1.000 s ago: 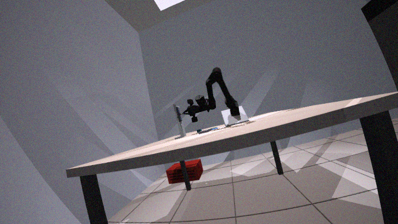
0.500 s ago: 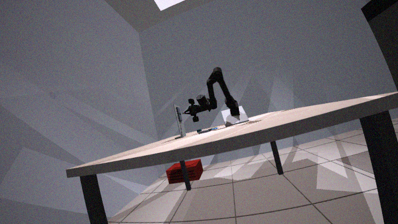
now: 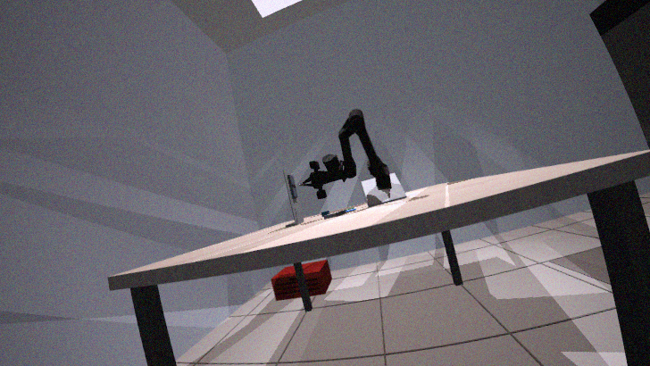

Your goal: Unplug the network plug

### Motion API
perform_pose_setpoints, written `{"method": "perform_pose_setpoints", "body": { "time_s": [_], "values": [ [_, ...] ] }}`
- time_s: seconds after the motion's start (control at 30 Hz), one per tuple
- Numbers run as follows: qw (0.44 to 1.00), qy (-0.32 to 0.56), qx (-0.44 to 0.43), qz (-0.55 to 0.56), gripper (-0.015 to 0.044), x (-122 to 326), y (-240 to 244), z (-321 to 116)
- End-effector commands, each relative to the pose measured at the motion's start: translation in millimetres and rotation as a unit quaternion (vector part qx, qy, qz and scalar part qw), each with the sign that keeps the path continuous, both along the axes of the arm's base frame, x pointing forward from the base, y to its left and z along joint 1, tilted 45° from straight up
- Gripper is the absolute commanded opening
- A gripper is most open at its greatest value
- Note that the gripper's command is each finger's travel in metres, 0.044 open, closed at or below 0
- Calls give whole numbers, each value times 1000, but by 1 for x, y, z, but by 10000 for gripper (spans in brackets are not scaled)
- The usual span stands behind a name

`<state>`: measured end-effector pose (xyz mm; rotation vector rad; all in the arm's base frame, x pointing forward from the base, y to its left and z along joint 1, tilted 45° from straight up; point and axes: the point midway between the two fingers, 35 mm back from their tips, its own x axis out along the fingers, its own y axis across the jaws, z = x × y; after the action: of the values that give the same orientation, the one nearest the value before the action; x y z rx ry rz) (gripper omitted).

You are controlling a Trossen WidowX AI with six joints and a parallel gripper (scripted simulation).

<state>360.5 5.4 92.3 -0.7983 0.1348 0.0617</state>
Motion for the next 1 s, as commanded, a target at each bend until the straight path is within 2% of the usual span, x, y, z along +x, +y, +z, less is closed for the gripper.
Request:
{"method": "perform_pose_setpoints", "body": {
  "time_s": [0.0, 0.97],
  "values": [
    [1000, 1, -1, 3, 0, -3, 0, -1],
    [1000, 1, -2, 3, 0, -20, -4, -3]
  ]
}}
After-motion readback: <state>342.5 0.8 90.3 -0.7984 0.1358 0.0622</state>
